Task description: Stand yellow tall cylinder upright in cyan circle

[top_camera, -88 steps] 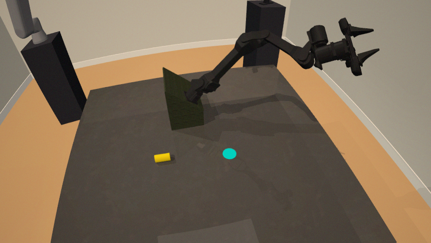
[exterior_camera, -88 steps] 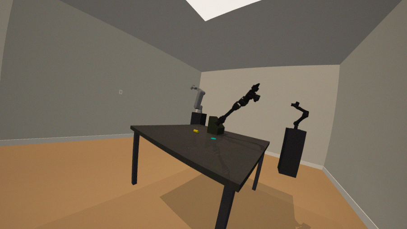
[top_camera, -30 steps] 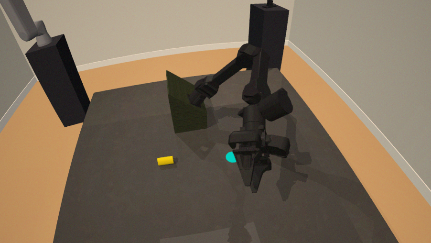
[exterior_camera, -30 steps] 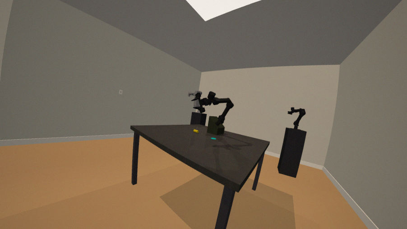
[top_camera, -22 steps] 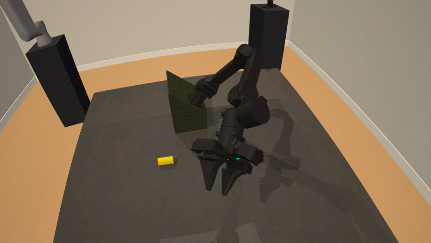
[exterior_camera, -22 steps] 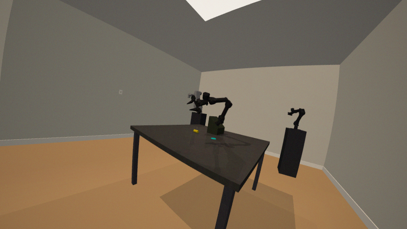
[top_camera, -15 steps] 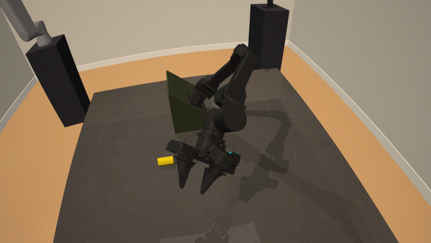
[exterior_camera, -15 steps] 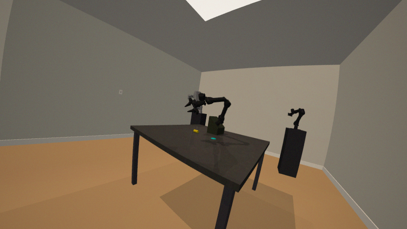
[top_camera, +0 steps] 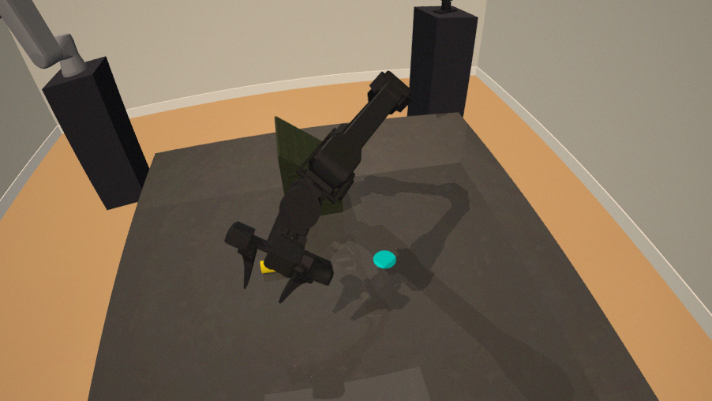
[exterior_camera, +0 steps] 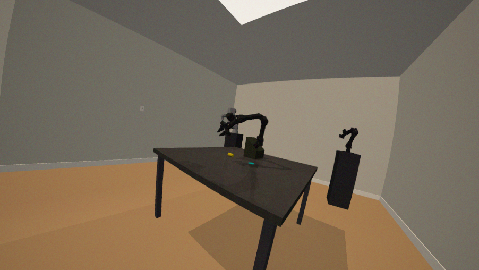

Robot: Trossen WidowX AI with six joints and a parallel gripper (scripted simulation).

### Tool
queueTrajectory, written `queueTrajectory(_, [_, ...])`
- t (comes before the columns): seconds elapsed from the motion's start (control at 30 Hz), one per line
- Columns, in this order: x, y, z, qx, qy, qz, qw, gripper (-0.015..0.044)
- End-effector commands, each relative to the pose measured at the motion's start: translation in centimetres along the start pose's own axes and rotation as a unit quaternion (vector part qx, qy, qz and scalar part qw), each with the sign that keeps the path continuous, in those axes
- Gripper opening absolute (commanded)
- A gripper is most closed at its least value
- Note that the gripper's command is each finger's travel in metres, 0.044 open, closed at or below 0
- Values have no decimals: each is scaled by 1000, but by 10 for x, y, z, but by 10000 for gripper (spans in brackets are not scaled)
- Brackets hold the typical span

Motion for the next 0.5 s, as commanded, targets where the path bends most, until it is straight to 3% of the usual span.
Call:
queueTrajectory(0.0, [-9,-11,-29,45,-61,15,997,309])
queueTrajectory(0.47, [-34,-20,-120,185,-289,46,938,309])
Point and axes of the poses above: the point midway between the two fingers, 35 mm back from their tips, its own y axis back along the fingers, its own x axis across the jaws, z = x × y, the point moved 3 cm from there along y, back along the fingers, and after that the axes turned 12 degrees about y, right-handed, at the moved point
